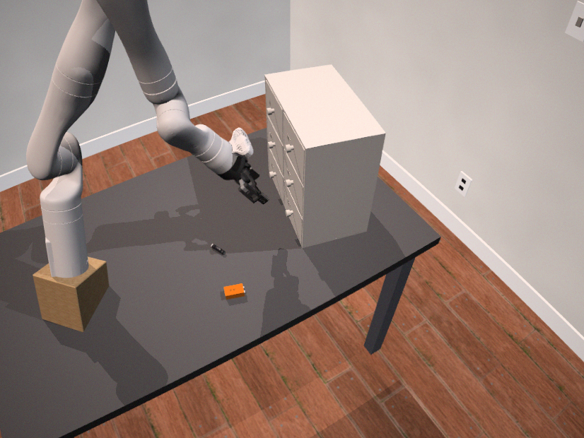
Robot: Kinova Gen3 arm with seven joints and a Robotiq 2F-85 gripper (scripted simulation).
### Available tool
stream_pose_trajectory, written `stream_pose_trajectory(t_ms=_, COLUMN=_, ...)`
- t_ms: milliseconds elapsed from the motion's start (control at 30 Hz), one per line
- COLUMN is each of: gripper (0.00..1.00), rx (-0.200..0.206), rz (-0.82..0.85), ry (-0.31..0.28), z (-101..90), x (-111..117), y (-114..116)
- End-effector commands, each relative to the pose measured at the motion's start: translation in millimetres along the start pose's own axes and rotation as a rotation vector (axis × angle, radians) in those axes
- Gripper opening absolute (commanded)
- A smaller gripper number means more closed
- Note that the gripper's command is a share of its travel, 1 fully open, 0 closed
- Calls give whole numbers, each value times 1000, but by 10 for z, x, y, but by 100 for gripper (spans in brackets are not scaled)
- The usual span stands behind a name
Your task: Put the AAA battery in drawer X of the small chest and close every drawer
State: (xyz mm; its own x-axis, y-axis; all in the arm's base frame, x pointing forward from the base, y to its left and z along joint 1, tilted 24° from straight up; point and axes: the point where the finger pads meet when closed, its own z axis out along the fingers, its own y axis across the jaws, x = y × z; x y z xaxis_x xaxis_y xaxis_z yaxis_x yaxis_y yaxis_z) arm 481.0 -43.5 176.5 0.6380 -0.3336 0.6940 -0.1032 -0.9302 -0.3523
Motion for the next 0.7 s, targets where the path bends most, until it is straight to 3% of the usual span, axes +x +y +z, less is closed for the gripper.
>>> stream_pose_trajectory(t_ms=0, gripper=100, rx=-2, rz=0, ry=1, z=-10, x=15, y=8)
stream_pose_trajectory(t_ms=667, gripper=100, rx=-2, rz=0, ry=-44, z=-105, x=8, y=8)
